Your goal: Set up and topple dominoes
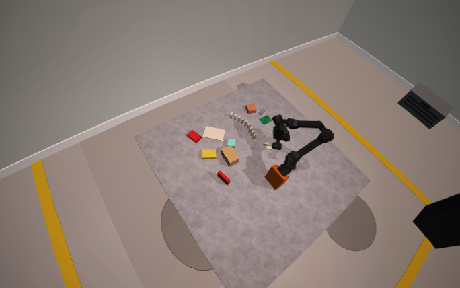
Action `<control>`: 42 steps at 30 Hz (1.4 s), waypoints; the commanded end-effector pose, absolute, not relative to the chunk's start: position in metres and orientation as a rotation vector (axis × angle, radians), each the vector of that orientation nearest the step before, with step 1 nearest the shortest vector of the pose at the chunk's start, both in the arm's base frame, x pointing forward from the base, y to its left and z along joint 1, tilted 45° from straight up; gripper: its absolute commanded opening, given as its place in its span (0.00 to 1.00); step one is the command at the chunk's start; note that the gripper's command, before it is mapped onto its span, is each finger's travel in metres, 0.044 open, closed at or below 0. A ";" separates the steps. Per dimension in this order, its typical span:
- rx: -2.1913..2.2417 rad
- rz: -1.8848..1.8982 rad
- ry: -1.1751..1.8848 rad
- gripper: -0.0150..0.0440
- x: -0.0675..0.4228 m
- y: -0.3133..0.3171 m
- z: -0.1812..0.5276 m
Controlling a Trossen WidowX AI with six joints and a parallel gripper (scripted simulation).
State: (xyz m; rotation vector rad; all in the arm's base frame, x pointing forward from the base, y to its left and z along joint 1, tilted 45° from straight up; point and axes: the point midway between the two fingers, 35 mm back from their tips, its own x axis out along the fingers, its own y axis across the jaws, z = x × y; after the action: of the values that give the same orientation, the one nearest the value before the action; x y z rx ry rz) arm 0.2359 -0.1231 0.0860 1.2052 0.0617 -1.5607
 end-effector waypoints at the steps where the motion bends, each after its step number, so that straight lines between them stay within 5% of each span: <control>1: 1.192 -1.575 0.075 1.00 0.234 -0.140 0.065; 22: 1.188 -1.573 0.071 1.00 0.237 -0.162 0.042; 35: 1.188 -1.573 0.071 0.44 0.237 -0.162 0.042; 42: 1.188 -1.573 0.071 0.44 0.237 -0.162 0.042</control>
State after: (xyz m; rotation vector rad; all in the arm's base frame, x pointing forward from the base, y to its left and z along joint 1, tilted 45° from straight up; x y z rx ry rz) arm 0.2372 -0.1626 0.0425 1.1912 0.0634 -1.5739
